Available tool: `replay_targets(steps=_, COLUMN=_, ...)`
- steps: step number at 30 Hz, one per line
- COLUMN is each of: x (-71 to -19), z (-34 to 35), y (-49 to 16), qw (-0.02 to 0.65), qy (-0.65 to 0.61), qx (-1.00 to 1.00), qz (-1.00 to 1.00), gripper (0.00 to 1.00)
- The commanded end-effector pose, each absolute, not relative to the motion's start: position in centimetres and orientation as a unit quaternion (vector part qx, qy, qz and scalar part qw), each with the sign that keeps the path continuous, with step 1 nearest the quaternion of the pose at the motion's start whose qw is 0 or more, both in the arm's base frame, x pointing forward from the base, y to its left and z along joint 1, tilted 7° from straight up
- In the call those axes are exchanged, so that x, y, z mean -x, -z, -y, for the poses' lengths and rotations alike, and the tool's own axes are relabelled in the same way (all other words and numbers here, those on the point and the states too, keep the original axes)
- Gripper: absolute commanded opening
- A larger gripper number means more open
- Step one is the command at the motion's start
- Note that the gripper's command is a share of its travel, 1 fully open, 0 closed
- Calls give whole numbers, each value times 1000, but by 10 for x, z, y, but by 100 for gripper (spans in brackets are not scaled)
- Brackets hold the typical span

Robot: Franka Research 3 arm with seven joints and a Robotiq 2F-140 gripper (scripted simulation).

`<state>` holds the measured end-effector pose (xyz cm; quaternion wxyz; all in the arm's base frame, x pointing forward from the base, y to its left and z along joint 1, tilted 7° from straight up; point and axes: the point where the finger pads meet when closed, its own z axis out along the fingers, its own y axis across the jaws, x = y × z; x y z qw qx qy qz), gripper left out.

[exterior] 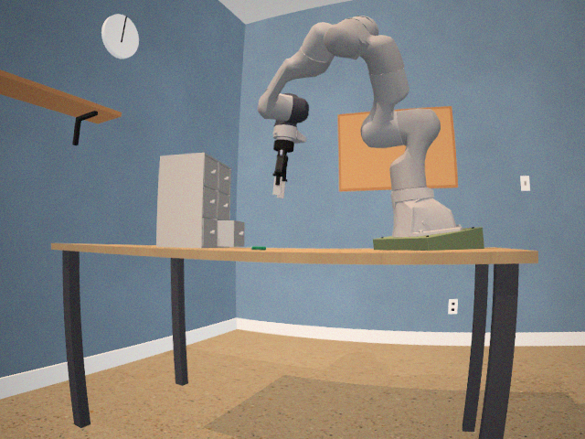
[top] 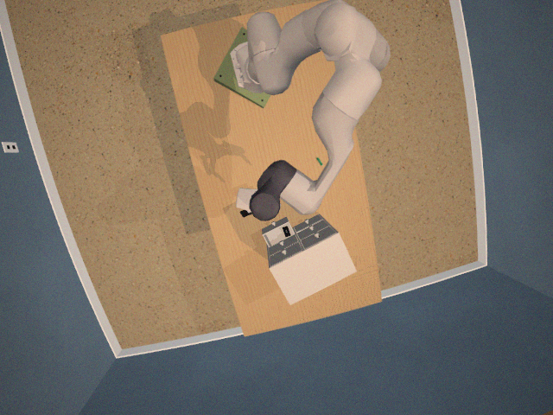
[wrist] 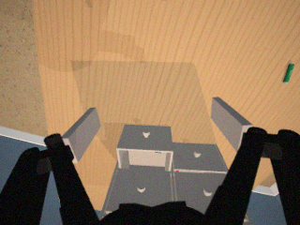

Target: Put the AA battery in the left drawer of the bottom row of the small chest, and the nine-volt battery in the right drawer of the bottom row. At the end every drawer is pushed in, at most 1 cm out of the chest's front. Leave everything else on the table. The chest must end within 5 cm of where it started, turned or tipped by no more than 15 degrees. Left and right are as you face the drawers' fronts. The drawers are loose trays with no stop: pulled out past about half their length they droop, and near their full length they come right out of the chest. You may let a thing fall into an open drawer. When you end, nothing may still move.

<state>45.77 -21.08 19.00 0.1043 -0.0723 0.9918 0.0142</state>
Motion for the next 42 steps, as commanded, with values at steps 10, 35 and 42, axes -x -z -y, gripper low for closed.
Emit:
replay_targets(steps=10, x=-452, z=201, y=-188, qw=54, qy=-37, qx=18, qz=-998, gripper=100)
replay_targets(steps=35, x=-452, z=201, y=-189, qw=53, qy=-37, qx=18, qz=-998, gripper=100)
replay_targets(steps=42, x=-426, z=216, y=-201, qw=50, qy=-33, qx=20, qz=-998, gripper=100)
